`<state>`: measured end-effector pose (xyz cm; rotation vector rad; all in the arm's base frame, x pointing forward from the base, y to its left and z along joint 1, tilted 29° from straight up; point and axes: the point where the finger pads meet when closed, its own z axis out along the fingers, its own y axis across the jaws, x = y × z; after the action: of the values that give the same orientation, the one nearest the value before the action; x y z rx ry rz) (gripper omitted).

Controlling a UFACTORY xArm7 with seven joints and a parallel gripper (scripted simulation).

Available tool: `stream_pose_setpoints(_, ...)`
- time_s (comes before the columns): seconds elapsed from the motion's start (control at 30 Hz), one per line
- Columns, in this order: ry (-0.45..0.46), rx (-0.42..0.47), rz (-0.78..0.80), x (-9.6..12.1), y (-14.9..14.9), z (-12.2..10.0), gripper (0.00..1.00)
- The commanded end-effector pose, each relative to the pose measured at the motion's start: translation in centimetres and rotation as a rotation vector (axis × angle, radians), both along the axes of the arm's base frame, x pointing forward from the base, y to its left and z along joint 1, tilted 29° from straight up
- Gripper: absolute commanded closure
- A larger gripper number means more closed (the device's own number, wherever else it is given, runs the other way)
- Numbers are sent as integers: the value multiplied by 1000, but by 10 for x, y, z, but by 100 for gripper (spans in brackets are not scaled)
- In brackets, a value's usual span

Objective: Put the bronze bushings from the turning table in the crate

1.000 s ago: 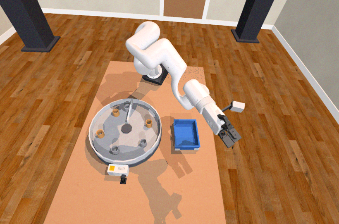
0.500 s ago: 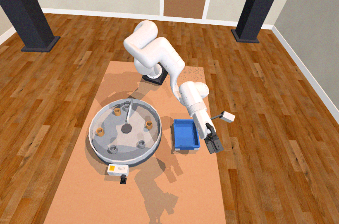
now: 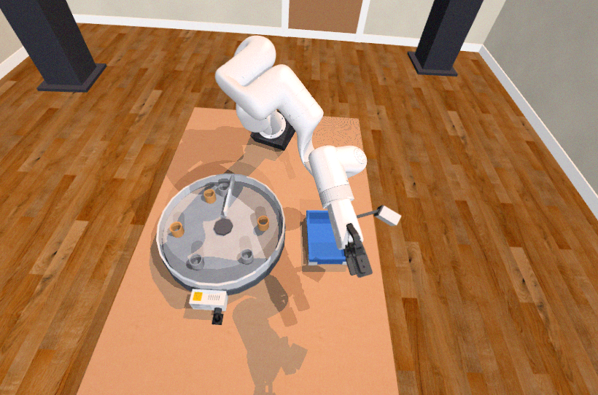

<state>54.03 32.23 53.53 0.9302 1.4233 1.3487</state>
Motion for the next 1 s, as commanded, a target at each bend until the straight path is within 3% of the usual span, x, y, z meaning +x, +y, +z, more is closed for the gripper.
stream_pose_setpoints(0.0,50,0,-105,3,-33,-2,0)
stream_pose_setpoints(0.57,50,0,-105,3,-33,-2,0)
stream_pose_setpoints(0.6,91,21,-210,4,-74,-5,0)
stream_pose_setpoints(0.97,91,21,-210,4,-74,-5,0)
